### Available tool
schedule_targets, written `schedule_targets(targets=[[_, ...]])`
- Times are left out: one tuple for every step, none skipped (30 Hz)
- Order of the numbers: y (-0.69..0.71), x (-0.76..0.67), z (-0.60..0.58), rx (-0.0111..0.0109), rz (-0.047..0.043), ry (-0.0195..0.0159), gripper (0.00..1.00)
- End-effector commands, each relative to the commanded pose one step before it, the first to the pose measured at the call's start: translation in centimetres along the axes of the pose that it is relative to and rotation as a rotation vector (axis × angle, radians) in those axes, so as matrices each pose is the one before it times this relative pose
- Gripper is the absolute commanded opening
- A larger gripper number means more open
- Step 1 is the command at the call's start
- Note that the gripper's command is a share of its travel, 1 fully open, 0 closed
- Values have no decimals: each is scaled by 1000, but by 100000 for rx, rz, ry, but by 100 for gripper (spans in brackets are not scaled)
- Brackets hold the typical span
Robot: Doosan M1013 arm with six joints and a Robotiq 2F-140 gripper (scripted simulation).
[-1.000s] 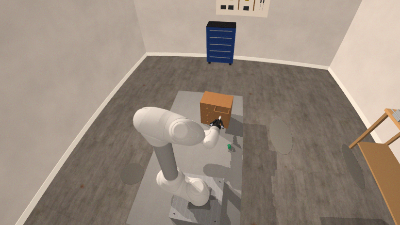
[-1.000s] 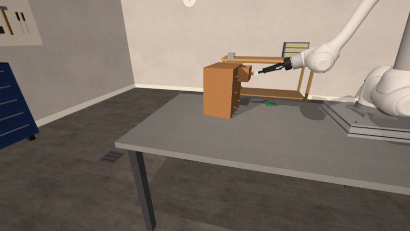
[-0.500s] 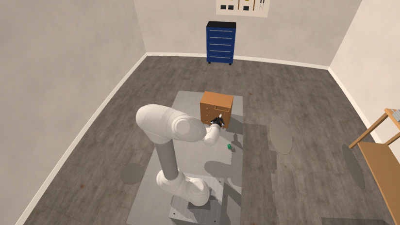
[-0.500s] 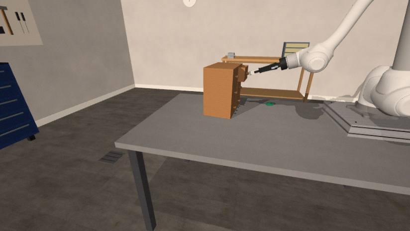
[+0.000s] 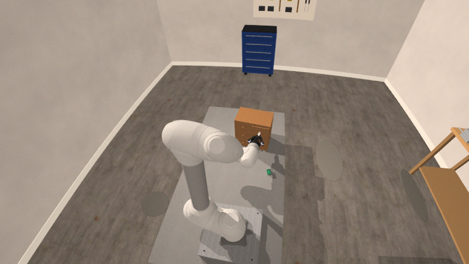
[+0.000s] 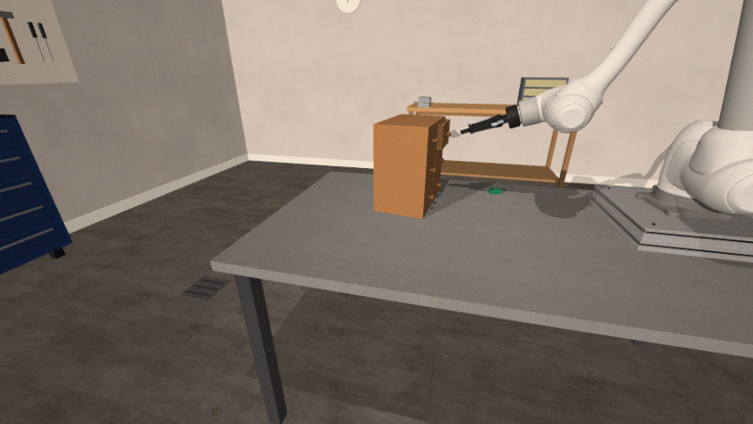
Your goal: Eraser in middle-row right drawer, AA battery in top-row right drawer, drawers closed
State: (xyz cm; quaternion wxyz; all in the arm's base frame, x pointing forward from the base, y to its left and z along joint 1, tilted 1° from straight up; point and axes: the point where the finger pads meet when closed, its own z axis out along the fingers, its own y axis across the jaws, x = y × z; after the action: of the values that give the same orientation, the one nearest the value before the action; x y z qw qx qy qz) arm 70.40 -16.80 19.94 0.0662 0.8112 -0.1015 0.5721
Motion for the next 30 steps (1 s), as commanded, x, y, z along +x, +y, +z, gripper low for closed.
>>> schedule_targets(targets=[[-2,124,321,8,17,9,0],[0,44,120,0,0,0,0],[0,42,116,0,0,0,0],[0,40,110,0,0,0,0],[0,38,105,0,0,0,0],[0,36,100,0,0,0,0],[0,35,95,0,0,0,0],[0,33,90,0,0,0,0],[0,31,84,0,0,0,0],[0,29,79,0,0,0,0],[0,27,73,0,0,0,0],[0,25,68,0,0,0,0],[0,23,63,0,0,0,0],[0,21,57,0,0,0,0],[0,19,52,0,0,0,0],[0,17,47,0,0,0,0],[0,0,0,0,0,0,0],[0,0,0,0,0,0,0],[0,15,42,0,0,0,0],[0,14,37,0,0,0,0],[0,12,33,0,0,0,0],[0,10,28,0,0,0,0],[0,9,24,0,0,0,0],[0,7,20,0,0,0,0],[0,6,16,0,0,0,0],[0,5,13,0,0,0,0],[0,4,10,0,0,0,0],[0,3,7,0,0,0,0],[0,2,5,0,0,0,0],[0,1,3,0,0,0,0]])
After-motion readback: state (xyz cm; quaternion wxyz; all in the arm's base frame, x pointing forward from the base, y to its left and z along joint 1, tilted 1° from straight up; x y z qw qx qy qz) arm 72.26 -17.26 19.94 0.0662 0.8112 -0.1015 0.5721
